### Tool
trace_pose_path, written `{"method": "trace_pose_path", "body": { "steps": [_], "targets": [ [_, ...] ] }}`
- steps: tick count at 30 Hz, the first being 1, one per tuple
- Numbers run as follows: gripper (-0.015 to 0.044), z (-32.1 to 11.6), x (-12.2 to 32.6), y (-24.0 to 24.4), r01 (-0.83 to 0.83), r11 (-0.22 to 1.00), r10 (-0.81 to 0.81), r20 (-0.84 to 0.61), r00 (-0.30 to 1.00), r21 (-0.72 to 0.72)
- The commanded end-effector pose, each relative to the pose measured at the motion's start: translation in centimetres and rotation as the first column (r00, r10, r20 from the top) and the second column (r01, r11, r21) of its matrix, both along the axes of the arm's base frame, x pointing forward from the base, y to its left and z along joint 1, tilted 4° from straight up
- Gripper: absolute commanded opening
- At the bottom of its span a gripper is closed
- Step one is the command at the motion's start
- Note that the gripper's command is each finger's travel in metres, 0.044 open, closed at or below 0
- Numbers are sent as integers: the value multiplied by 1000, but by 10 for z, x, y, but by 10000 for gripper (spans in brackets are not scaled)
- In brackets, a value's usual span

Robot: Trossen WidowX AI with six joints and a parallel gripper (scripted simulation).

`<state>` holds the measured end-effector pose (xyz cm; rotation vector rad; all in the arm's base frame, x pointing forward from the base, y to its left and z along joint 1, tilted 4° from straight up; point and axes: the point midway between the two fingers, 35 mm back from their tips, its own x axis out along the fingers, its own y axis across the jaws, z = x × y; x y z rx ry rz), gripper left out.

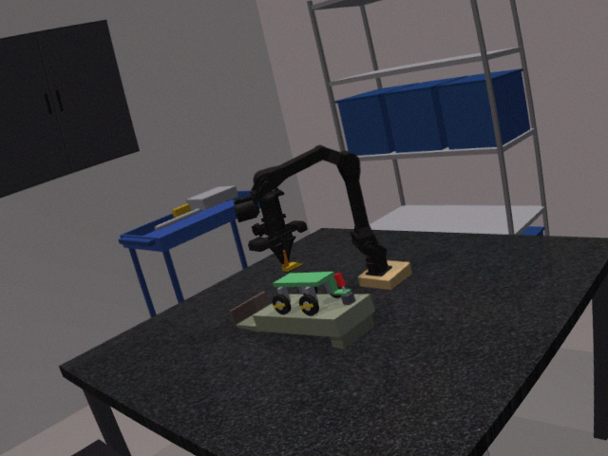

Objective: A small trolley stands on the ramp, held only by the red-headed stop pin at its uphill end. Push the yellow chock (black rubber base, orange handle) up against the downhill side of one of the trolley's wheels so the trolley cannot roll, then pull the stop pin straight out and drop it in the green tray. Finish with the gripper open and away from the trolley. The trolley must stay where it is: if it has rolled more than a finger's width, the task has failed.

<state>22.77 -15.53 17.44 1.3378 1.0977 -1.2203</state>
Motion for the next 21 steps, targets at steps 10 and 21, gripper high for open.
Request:
{"method": "trace_pose_path", "body": {
  "steps": [10,21],
  "targets": [
    [0,1,1,-3,431,900,-430,-28,902,67],
    [0,1,1,-4,744,660,-740,-79,668,104]
  ]
}}
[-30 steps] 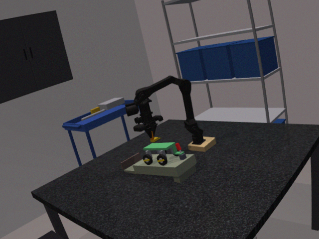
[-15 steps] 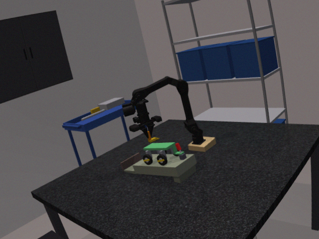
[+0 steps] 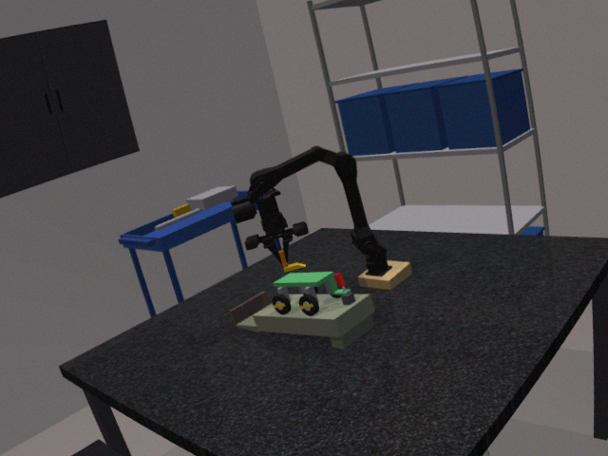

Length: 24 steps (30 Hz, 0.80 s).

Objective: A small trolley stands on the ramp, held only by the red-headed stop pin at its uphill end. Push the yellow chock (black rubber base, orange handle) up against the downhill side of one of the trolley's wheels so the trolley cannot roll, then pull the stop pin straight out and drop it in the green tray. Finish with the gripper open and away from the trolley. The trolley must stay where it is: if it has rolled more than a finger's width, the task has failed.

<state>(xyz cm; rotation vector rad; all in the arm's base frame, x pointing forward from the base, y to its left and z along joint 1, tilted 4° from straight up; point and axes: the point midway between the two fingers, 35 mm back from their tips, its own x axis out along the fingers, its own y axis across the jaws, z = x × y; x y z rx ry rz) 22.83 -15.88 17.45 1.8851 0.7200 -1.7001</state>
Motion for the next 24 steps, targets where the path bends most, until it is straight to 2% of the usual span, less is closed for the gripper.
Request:
{"method": "trace_pose_path", "body": {
  "steps": [1,8,16,24],
  "targets": [
    [0,1,0,-1,164,986,-164,-6,986,28],
    [0,1,0,-1,404,913,-403,-32,915,61],
    [0,1,0,-2,647,758,-642,-74,763,88],
    [0,1,0,-2,686,722,-681,-84,727,92]
  ]
}}
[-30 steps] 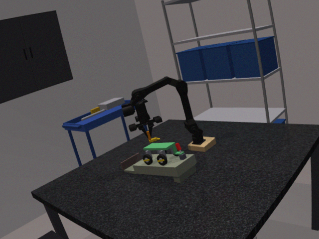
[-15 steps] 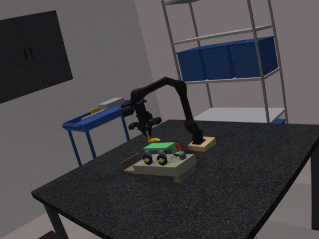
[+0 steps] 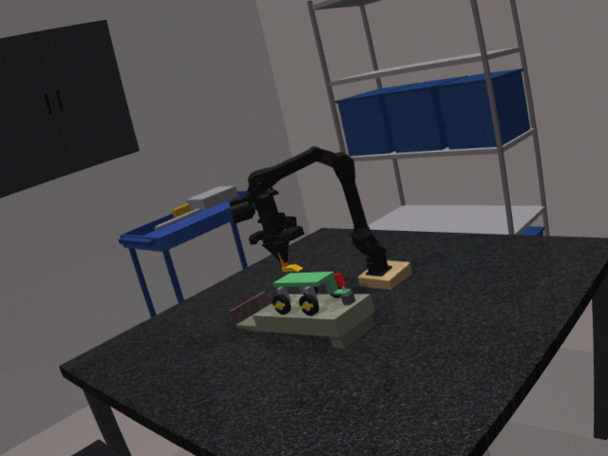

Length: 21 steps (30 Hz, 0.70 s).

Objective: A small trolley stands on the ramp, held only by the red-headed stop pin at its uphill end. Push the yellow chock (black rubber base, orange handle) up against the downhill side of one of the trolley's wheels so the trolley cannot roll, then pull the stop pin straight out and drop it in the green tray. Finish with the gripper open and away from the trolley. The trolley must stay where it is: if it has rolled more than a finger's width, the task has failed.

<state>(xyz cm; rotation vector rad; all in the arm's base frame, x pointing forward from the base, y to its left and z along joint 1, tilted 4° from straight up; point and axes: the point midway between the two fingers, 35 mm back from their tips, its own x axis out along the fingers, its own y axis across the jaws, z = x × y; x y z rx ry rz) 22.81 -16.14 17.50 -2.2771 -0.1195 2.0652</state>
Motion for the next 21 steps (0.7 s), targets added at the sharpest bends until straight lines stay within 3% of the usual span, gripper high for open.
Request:
{"method": "trace_pose_path", "body": {
  "steps": [1,21],
  "targets": [
    [0,0,0,1,27,1000,-27,0,1000,10],
    [0,-12,30,-3,27,1000,-27,2,1000,9]
  ]
}}
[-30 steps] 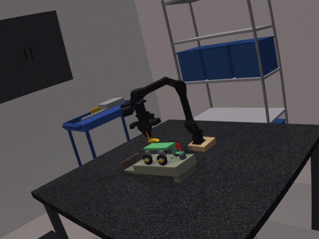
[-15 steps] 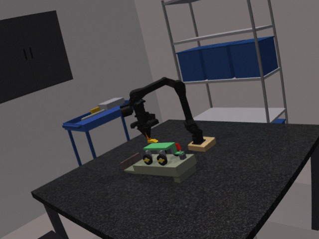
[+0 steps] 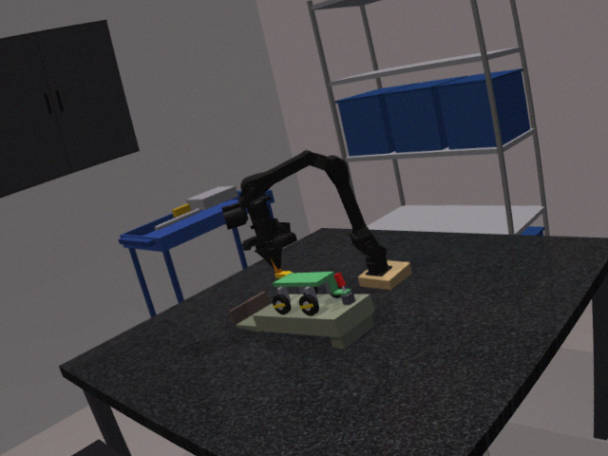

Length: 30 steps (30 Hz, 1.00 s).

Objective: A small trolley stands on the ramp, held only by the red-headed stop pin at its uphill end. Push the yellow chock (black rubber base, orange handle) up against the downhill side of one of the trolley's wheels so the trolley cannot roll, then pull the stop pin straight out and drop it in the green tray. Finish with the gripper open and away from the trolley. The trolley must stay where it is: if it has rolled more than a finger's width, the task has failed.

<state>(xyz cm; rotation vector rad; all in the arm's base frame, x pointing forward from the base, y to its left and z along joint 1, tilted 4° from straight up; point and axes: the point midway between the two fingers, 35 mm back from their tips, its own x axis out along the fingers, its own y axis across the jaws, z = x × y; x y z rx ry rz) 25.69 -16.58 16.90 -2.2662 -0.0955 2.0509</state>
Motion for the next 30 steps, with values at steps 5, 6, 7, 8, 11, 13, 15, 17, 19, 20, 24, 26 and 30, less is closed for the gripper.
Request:
{"method": "trace_pose_path", "body": {
  "steps": [5,6,7,8,11,13,15,17,19,20,24,26,30],
  "targets": [
    [0,-19,3,2,3,1000,-3,2,1000,6],
    [0,-21,3,2,3,1000,-3,2,1000,6],
    [0,-24,3,2,3,1000,-3,2,1000,6],
    [0,-26,3,3,3,1000,-3,2,1000,6],
    [0,-33,4,3,3,1000,-3,2,1000,6],
    [0,-37,5,4,3,1000,-3,2,1000,6],
    [0,-42,5,4,3,1000,-3,2,1000,6],
    [0,-46,6,5,3,1000,-3,2,1000,6],
    [0,-51,7,6,3,1000,-3,2,1000,6],
    [0,-53,7,6,3,1000,-3,2,1000,6],
    [0,-61,8,8,3,1000,-3,2,1000,6],
    [0,-61,8,8,3,1000,-3,2,1000,6],
    [0,-60,8,9,3,1000,-3,2,1000,6]
  ]
}}
